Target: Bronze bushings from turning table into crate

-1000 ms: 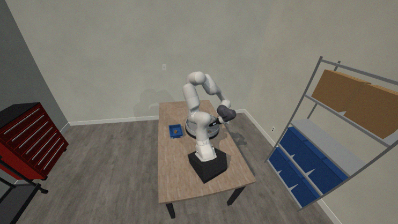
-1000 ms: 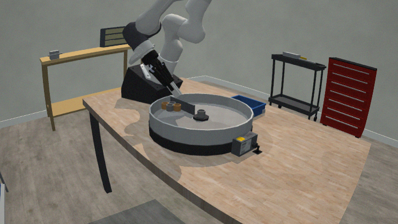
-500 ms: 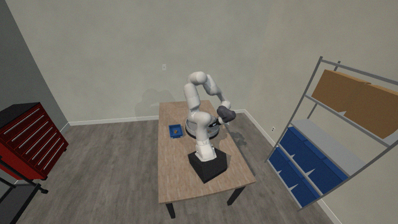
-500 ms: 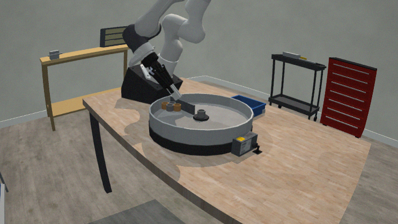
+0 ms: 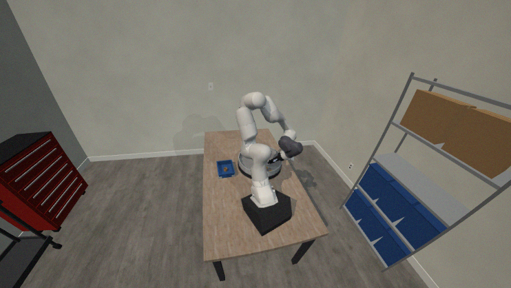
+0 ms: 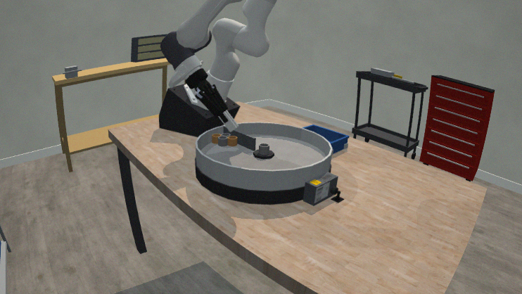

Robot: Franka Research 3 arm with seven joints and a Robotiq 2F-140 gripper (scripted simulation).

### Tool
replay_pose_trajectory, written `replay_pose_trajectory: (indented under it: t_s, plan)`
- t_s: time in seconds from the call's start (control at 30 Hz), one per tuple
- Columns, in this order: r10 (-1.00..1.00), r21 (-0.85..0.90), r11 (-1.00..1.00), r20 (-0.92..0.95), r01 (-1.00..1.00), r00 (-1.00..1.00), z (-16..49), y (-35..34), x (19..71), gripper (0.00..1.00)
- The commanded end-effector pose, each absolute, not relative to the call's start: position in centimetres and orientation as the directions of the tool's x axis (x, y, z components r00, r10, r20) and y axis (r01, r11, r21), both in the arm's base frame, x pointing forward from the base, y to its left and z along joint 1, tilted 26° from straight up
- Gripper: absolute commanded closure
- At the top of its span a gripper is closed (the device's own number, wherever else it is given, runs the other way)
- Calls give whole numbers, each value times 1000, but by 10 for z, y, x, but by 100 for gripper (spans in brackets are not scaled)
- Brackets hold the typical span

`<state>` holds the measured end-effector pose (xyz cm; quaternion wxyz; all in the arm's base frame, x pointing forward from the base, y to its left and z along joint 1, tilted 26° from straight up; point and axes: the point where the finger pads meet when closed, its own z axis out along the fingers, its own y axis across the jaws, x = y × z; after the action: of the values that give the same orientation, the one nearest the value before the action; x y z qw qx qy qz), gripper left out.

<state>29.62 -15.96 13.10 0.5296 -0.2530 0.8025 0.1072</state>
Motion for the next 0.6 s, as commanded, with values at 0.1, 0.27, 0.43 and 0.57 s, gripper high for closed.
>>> replay_pose_trajectory:
  t_s: [0.1, 0.27, 0.43, 0.57]
  plan:
    - [-298, -101, 847, -903, -522, -310, 130, -160, 297, 94]
    - [-298, -101, 847, -903, -522, -310, 130, -160, 297, 94]
    - [-298, -101, 847, -903, -522, -310, 129, -161, 296, 94]
    - [-298, -101, 847, -903, -522, -310, 129, -161, 296, 94]
